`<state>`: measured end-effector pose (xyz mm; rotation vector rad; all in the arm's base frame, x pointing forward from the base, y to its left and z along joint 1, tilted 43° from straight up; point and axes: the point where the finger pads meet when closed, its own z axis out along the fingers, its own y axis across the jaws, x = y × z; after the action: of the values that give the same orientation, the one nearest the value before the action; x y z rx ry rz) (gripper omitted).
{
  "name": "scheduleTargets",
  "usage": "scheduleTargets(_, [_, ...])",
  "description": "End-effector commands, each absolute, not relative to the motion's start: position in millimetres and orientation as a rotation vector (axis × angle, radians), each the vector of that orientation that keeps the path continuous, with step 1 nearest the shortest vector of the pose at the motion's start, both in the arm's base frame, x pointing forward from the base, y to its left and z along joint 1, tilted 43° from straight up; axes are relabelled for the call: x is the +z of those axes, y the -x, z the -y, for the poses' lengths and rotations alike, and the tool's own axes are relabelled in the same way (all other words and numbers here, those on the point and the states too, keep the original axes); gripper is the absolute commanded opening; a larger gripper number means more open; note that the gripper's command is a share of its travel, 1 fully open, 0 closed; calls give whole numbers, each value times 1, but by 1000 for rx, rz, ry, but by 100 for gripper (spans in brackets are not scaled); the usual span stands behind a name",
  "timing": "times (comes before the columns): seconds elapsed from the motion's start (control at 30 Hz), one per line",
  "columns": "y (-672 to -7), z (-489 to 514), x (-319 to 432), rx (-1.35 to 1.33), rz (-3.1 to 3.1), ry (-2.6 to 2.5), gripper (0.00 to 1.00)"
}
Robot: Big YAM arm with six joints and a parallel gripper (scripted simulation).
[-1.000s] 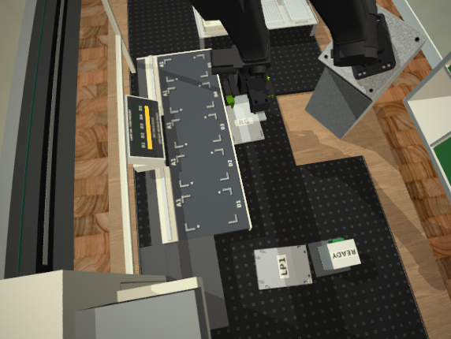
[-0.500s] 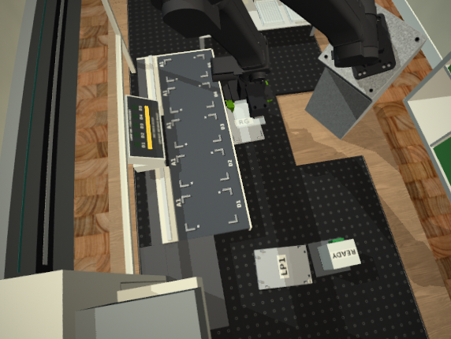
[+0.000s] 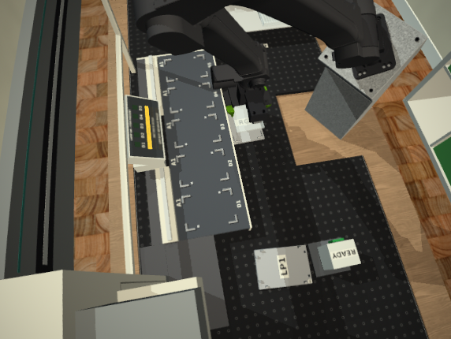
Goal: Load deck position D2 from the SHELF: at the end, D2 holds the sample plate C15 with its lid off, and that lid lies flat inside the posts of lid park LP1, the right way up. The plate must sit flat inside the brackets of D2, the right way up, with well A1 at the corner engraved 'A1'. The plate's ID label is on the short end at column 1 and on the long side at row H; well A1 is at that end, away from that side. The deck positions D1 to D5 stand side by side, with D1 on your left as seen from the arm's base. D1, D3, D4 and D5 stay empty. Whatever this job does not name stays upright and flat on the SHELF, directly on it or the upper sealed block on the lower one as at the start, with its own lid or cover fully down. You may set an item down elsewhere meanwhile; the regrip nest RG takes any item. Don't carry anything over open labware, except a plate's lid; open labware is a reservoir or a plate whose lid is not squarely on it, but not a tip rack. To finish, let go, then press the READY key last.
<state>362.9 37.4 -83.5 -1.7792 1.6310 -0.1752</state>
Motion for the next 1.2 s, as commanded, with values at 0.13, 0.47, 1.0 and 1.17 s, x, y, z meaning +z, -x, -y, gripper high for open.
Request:
scheduleTargets(0.13, [-374,-44,-88,-184,-1627,1764,0])
scheduleTargets(0.47, [-382,-50,-100,-183,-1627,1765,0])
scheduleTargets(1.0, [-396,-45,-98,-217,-1626,1737,0])
scheduleTargets(1.17, [-396,-45,-98,-217,-1627,1737,0])
